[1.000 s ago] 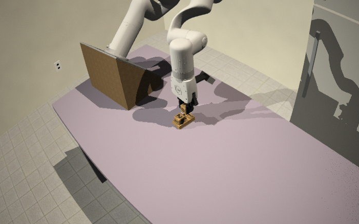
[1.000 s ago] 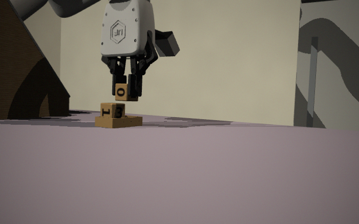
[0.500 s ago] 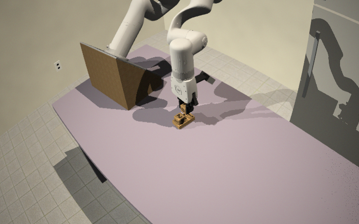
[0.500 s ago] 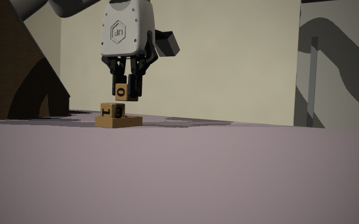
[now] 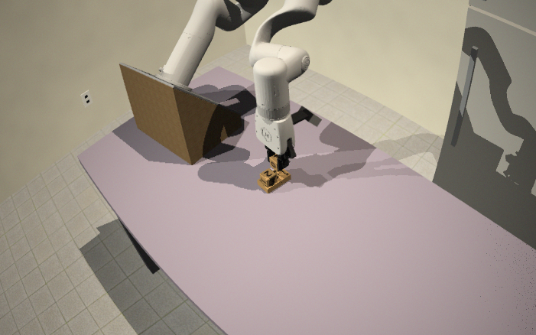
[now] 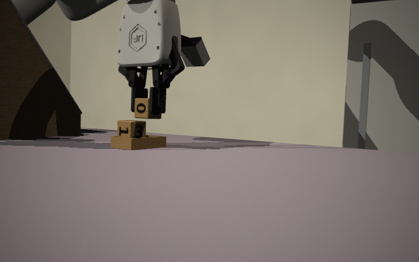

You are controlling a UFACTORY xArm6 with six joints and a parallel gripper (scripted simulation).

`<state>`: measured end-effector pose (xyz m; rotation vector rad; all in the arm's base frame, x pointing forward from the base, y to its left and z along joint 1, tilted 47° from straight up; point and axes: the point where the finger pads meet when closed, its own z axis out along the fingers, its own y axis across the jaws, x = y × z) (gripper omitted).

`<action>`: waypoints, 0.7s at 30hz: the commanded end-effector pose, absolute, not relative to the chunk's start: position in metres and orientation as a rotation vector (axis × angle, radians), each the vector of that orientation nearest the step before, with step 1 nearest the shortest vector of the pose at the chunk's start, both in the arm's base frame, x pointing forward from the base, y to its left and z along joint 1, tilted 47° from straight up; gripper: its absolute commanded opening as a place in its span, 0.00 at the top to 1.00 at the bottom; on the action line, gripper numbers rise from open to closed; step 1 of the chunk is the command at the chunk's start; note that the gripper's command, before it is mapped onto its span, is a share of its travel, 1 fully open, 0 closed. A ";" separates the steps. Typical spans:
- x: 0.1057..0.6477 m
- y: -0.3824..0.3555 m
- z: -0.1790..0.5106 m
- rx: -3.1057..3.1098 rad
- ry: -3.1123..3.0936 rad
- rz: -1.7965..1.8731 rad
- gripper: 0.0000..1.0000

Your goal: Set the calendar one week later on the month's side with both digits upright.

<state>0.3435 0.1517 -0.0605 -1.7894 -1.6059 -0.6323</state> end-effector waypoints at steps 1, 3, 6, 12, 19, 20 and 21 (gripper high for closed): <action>0.344 0.152 -0.061 -1.791 -1.607 -0.635 0.71; 0.344 0.153 -0.061 -1.791 -1.607 -0.635 0.71; 0.344 0.153 -0.062 -1.791 -1.607 -0.635 0.71; 0.344 0.156 -0.065 -1.791 -1.607 -0.635 0.71; 0.344 0.161 -0.069 -1.791 -1.607 -0.635 0.71; 0.344 0.161 -0.070 -1.791 -1.607 -0.635 0.71; 0.344 0.162 -0.070 -1.791 -1.607 -0.635 0.71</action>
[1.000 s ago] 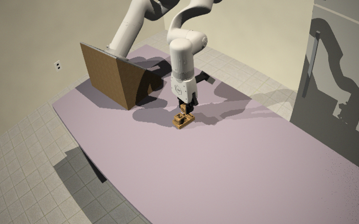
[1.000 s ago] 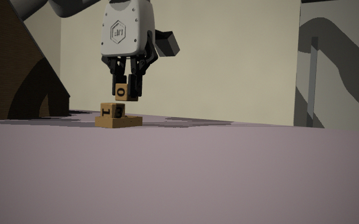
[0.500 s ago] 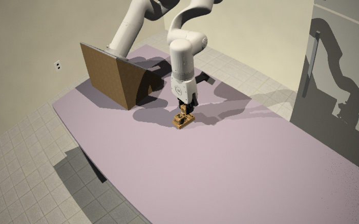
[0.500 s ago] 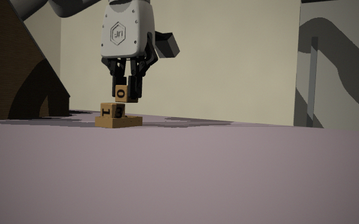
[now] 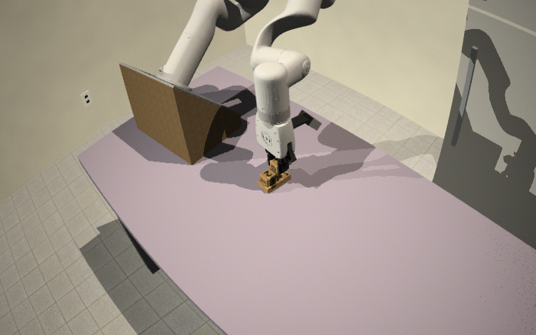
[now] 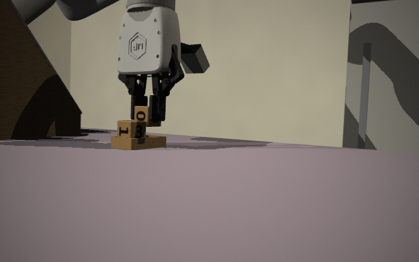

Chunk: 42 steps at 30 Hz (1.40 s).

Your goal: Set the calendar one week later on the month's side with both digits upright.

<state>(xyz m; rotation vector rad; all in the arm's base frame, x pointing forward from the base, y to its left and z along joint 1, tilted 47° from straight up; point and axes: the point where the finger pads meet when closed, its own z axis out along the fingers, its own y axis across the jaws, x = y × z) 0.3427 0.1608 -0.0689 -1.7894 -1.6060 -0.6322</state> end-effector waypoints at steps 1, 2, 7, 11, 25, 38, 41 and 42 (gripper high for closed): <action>0.344 0.162 -0.070 -1.791 -1.607 -0.635 0.71; 0.344 0.162 -0.070 -1.791 -1.607 -0.635 0.71; 0.343 0.165 -0.073 -1.791 -1.607 -0.635 0.71; 0.343 0.167 -0.075 -1.791 -1.607 -0.635 0.71; 0.343 0.169 -0.077 -1.791 -1.607 -0.635 0.71; 0.343 0.169 -0.077 -1.791 -1.607 -0.635 0.71; 0.343 0.169 -0.077 -1.791 -1.607 -0.635 0.71; 0.343 0.169 -0.077 -1.791 -1.607 -0.635 0.71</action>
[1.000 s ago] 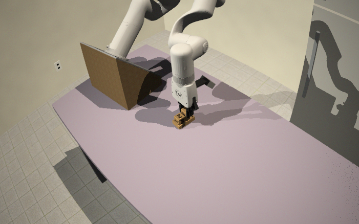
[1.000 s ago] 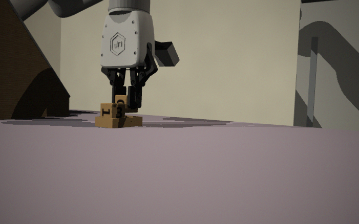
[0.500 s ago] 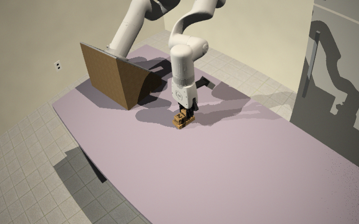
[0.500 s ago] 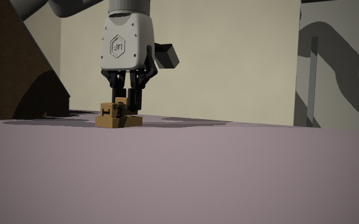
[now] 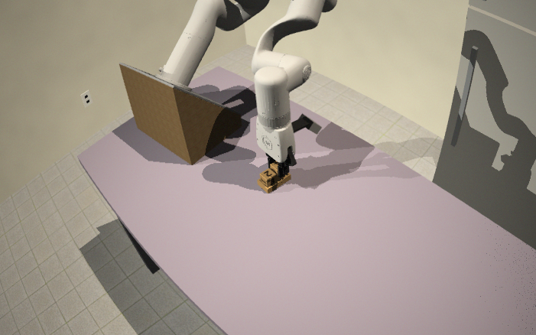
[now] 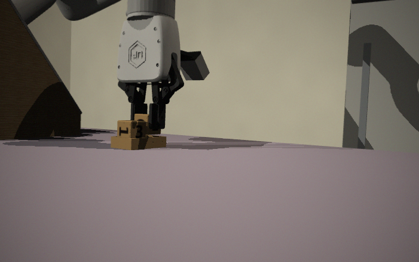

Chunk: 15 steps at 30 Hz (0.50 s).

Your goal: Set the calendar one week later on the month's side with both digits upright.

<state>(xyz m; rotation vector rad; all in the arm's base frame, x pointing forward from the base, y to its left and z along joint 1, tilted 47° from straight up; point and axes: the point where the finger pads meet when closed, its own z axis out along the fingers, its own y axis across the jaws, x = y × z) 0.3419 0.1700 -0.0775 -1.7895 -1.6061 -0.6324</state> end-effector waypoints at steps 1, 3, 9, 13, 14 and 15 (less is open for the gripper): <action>0.343 0.169 -0.077 -1.791 -1.607 -0.635 0.71; 0.343 0.169 -0.077 -1.791 -1.607 -0.635 0.71; 0.343 0.170 -0.077 -1.791 -1.607 -0.635 0.71; 0.343 0.170 -0.078 -1.791 -1.607 -0.635 0.71; 0.343 0.170 -0.078 -1.791 -1.607 -0.635 0.71; 0.343 0.171 -0.078 -1.791 -1.607 -0.635 0.71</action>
